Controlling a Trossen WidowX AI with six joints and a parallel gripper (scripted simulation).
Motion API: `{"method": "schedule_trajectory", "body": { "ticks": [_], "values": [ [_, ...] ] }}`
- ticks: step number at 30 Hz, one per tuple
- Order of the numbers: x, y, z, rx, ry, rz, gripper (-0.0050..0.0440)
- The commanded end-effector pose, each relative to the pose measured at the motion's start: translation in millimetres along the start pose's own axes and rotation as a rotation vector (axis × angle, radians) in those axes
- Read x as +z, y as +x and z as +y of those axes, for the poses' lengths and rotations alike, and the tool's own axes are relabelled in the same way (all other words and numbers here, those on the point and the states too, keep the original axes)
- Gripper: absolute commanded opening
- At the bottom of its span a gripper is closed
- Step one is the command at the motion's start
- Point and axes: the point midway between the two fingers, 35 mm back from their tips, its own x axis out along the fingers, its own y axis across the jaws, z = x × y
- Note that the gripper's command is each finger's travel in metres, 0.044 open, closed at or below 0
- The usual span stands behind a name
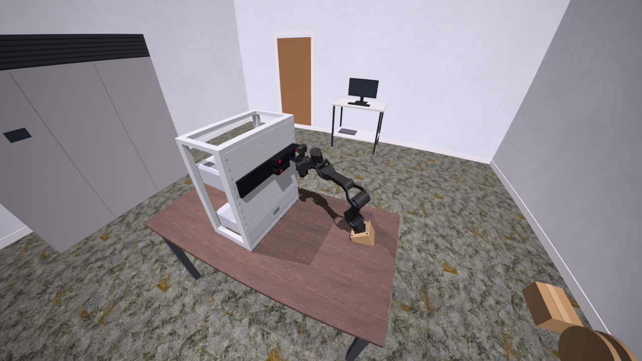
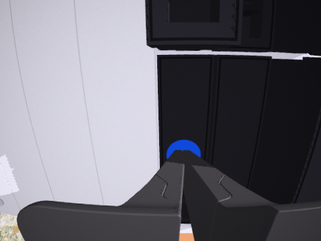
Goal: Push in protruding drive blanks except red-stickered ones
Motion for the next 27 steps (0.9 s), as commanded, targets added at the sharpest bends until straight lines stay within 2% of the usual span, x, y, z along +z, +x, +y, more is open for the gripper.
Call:
{"method": "schedule_trajectory", "body": {
  "ticks": [1,27],
  "values": [
    [8.3,-1.2,-19.3,-0.045,-0.029,-0.013,0.0000],
    [8.9,2.3,-20.6,-0.045,-0.029,-0.013,0.0000]
  ]
}}
